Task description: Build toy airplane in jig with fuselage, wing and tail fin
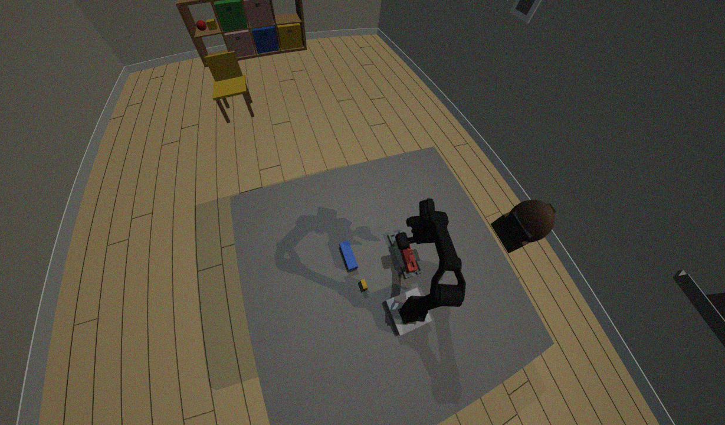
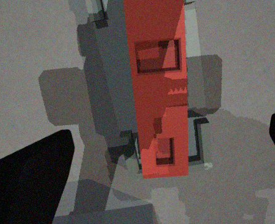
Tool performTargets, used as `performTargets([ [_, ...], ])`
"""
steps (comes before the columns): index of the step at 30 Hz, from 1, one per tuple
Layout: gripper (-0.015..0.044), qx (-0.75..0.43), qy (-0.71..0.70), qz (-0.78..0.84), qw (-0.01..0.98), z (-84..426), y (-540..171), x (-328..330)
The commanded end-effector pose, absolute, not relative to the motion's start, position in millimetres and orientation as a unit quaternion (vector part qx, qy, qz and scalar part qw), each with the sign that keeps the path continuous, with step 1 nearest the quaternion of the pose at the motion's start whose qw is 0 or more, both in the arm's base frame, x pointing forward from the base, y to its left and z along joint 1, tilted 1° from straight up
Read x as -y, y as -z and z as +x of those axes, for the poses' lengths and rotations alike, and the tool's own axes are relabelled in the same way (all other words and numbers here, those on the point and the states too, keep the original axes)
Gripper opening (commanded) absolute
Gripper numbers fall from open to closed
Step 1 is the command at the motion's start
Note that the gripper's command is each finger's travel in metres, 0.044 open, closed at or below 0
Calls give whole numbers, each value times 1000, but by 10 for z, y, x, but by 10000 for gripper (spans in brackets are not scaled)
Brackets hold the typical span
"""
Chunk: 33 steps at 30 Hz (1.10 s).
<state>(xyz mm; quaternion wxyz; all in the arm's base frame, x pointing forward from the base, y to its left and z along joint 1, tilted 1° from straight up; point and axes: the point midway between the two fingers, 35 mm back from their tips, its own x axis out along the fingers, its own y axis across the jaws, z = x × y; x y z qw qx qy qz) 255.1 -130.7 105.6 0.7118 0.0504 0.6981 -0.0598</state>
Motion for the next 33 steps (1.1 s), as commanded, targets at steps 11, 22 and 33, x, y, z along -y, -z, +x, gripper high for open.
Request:
performTargets([
  [11, 440, -703, 12, 4, 711, 2797, -1042, 1040],
  [22, 440, -702, -9, -2, 712, 3369, -925, -590],
  [33, 440, -701, 3, 13, 713, 3361, -884, -1365],
])
